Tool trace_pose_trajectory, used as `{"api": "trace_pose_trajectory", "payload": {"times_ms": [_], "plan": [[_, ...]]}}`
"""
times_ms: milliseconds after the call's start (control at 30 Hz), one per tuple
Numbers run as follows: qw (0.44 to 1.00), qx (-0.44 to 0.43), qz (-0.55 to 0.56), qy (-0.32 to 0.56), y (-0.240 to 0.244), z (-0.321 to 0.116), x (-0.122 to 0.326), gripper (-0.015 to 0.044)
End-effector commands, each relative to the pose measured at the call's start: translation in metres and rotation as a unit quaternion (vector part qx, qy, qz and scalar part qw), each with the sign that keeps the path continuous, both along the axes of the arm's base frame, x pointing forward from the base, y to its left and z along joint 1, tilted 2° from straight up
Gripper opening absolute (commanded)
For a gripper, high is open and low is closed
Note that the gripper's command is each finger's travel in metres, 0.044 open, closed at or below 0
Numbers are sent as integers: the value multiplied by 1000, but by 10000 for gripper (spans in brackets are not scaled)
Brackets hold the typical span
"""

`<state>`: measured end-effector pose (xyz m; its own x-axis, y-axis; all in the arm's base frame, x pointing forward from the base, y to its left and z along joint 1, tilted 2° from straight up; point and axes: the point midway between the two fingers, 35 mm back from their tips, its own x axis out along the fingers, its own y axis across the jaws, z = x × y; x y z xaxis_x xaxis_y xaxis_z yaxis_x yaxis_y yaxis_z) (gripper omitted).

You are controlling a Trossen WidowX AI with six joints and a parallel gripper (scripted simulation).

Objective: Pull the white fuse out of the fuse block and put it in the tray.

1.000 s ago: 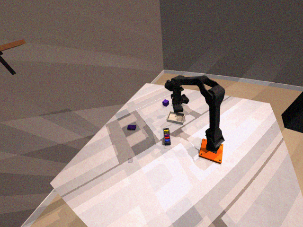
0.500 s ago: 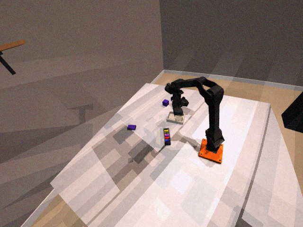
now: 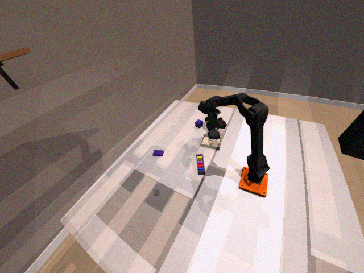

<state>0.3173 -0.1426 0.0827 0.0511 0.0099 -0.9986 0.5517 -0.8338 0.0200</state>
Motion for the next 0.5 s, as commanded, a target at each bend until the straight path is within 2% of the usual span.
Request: {"api": "trace_pose_trajectory", "payload": {"times_ms": [0,67,200,467], "plan": [[1000,0,0,0,0,0,0,289],[1000,0,0,0,0,2,0,330],[1000,1,2,2,0,35,-2,330],[1000,1,2,2,0,37,-3,330]]}}
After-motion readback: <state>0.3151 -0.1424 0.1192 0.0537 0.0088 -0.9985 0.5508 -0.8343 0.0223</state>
